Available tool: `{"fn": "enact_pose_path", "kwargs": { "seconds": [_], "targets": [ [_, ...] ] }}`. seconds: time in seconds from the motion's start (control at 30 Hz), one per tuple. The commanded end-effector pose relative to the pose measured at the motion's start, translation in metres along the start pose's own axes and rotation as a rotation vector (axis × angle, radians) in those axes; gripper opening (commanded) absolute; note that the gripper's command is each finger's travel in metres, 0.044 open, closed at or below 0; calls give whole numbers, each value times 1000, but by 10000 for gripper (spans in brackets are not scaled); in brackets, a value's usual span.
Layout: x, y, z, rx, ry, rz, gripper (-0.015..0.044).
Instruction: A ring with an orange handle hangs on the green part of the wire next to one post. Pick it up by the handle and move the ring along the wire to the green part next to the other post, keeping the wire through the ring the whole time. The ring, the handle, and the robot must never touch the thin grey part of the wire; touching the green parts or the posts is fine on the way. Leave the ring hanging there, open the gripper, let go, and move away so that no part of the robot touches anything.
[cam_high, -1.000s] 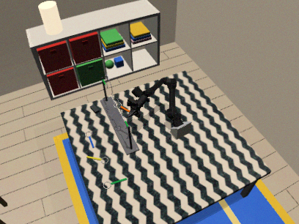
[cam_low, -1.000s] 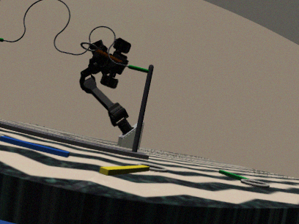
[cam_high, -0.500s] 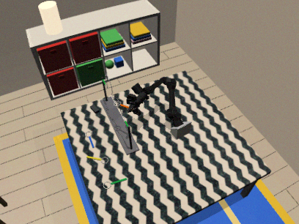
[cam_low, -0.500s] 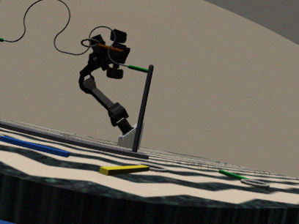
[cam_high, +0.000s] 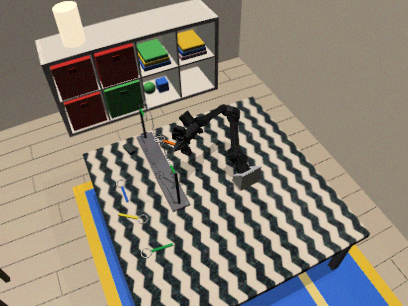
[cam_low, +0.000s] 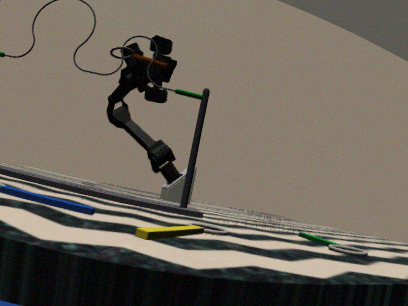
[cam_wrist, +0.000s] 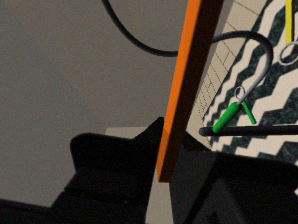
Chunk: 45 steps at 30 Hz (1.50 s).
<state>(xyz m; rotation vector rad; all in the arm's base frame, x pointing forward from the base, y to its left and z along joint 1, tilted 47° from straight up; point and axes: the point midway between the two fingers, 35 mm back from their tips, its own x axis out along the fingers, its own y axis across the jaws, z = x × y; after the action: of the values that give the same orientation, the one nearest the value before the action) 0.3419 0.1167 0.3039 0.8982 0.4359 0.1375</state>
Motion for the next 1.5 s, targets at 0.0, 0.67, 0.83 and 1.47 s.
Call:
{"fn": "enact_pose_path", "kwargs": {
  "seconds": [0.0, 0.67, 0.83, 1.47],
  "targets": [
    [0, 0, 1, -43, -7, -21, -150],
    [0, -28, 8, -411, -53, -227, -150],
    [-1, -36, 12, -513, -66, -284, -150],
    [-9, -59, 32, -889, -114, -495, -150]
  ]
}}
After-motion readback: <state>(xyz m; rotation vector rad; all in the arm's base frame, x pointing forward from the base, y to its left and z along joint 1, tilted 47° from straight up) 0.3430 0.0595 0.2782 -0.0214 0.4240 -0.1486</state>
